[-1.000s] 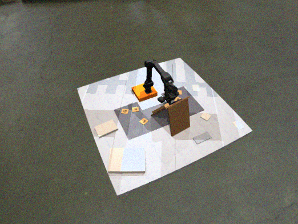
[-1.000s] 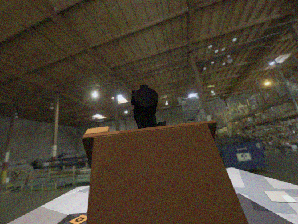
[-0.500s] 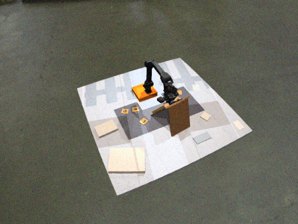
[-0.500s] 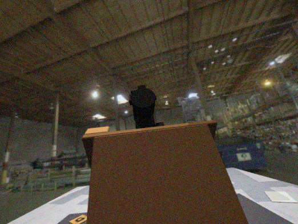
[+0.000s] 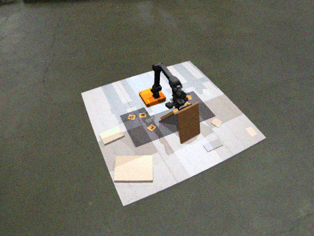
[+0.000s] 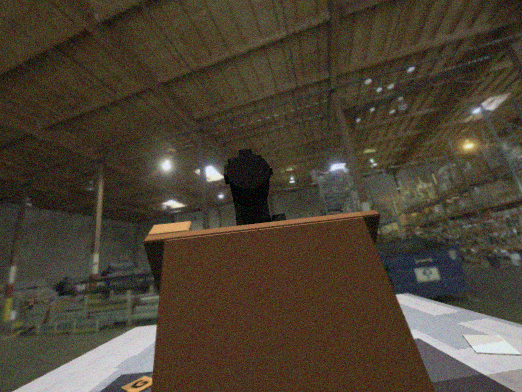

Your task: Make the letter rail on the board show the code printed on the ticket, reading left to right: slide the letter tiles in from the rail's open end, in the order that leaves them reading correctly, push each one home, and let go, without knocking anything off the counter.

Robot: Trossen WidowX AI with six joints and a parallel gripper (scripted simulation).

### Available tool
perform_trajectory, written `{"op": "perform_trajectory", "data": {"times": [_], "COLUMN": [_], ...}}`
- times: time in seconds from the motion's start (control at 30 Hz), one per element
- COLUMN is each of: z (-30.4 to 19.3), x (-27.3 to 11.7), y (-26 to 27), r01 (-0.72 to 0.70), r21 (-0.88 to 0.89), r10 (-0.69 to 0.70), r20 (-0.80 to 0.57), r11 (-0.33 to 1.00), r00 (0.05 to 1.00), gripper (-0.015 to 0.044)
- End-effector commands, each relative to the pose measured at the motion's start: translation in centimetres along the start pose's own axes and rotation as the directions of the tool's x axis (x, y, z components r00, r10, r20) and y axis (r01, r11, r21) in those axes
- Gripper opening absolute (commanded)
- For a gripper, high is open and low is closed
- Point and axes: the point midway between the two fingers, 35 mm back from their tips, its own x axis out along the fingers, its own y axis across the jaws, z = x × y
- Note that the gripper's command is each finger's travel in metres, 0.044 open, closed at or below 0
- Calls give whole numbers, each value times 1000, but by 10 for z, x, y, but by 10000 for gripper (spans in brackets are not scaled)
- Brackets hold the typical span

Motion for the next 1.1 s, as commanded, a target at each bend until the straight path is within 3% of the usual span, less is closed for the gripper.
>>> {"op": "perform_trajectory", "data": {"times": [0.0,0.73,0.8,0.9,1.07], "z": [1,-20,-19,-24,-37], "x": [-2,-22,-26,-47,-85], "y": [-3,0,0,-2,-3], "r01": [7,7,-8,-40,2], "r21": [1,1,-58,-299,-676], "r10": [-7,-7,9,64,152], "r20": [7,5,21,71,169], "r11": [1000,1000,998,953,737], "r00": [1000,1000,1000,995,974], "gripper": [0,0,53,131,263]}}
